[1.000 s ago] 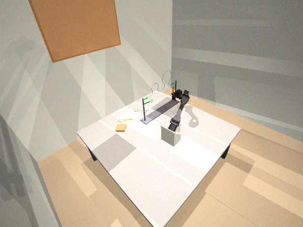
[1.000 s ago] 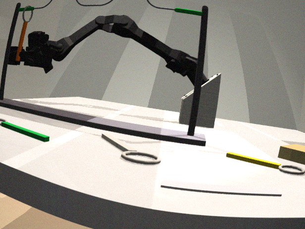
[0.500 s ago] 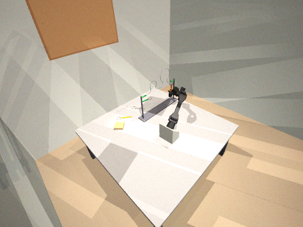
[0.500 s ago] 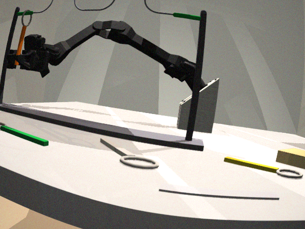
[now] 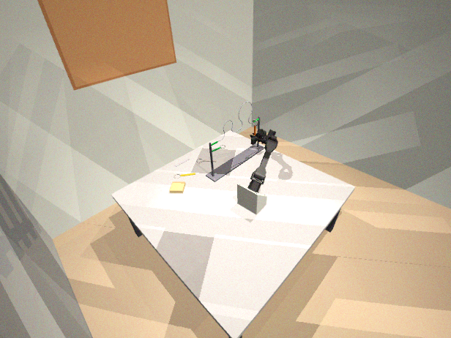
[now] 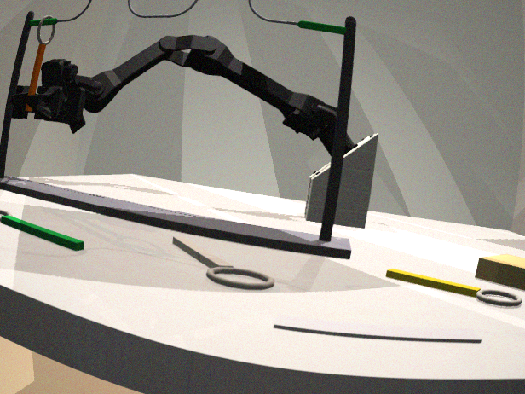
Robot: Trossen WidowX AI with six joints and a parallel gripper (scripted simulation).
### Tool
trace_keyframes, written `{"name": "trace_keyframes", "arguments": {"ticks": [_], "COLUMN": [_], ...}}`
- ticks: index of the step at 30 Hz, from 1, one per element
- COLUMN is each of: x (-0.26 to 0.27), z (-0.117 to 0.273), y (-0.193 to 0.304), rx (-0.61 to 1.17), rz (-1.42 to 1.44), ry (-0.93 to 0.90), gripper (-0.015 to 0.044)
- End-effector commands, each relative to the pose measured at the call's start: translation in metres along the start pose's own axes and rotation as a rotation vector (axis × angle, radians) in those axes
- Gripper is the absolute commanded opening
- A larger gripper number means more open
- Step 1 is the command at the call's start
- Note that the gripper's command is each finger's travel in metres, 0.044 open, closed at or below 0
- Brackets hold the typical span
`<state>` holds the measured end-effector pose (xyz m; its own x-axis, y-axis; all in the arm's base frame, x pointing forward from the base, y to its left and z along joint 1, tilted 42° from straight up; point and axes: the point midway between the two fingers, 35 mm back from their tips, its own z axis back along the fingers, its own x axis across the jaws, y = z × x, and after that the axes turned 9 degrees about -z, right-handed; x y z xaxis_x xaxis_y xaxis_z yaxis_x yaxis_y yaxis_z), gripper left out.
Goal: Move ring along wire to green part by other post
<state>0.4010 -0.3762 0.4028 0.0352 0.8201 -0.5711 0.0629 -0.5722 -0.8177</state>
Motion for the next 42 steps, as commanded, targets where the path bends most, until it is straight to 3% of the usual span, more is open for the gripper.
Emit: {"name": "trace_keyframes", "arguments": {"ticks": [1, 2, 14, 42], "x": [-0.001, -0.001, 0.000, 0.004], "z": [0.000, 0.000, 0.000, 0.000], "y": [0.001, 0.001, 0.000, -0.016], "rx": [0.004, 0.004, 0.000, -0.001], "rz": [0.002, 0.002, 0.000, 0.001], "ry": [0.004, 0.004, 0.000, 0.003], "gripper": [0.0160, 0.0160, -0.0150, -0.0150]}}
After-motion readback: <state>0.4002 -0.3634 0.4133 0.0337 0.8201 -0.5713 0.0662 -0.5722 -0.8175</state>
